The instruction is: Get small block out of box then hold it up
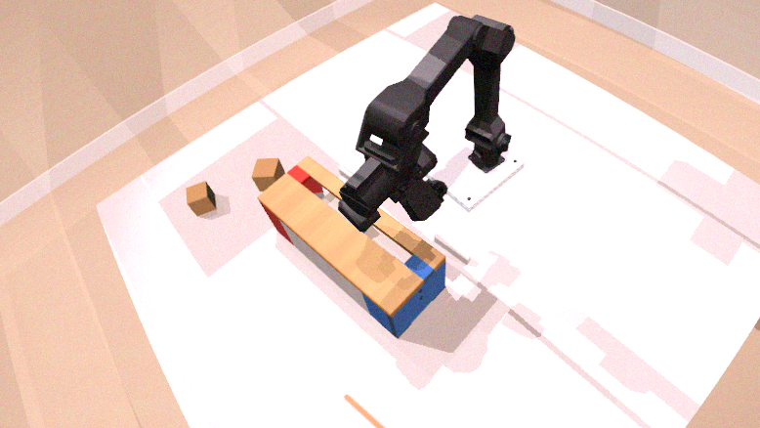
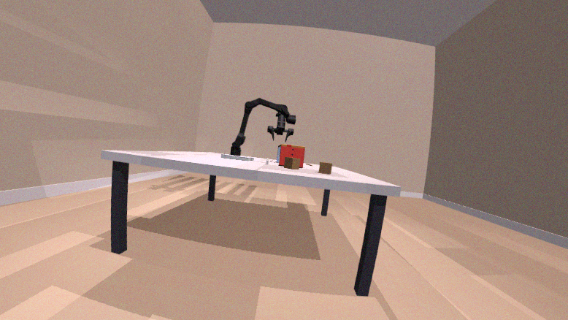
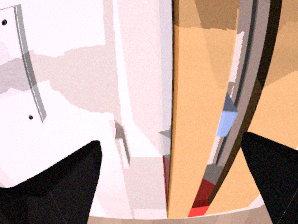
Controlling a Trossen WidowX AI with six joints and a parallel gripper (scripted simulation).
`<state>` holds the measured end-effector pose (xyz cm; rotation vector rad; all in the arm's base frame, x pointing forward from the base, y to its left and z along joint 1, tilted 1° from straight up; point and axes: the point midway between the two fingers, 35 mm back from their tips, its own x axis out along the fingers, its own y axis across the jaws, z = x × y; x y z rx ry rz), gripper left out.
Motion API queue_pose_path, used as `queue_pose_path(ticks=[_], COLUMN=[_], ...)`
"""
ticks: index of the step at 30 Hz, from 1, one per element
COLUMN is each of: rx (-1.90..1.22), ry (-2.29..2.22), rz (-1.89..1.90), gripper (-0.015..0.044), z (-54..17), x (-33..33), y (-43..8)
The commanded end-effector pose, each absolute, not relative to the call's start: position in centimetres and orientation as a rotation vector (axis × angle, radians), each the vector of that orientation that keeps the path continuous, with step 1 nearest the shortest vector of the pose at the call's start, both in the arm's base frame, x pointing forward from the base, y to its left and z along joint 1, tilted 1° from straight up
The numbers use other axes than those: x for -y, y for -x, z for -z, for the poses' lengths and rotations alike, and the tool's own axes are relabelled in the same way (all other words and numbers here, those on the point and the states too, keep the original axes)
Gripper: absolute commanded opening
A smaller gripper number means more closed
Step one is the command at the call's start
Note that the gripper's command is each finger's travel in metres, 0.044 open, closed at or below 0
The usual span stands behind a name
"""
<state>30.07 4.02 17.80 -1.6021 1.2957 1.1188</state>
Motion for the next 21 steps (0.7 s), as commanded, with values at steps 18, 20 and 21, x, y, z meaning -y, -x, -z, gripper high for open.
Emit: queue_pose_path(ticks=[18, 20, 21], rx=[-1.288, -1.288, -1.288], ry=[1.617, 1.617, 1.617], rz=[-1.123, -1.123, -1.123], gripper=[0.0400, 0.0400, 0.0400], z=[-15.3, -15.0, -14.9], x=[-3.9, -3.8, -3.8], y=[-30.6, -30.7, -30.7])
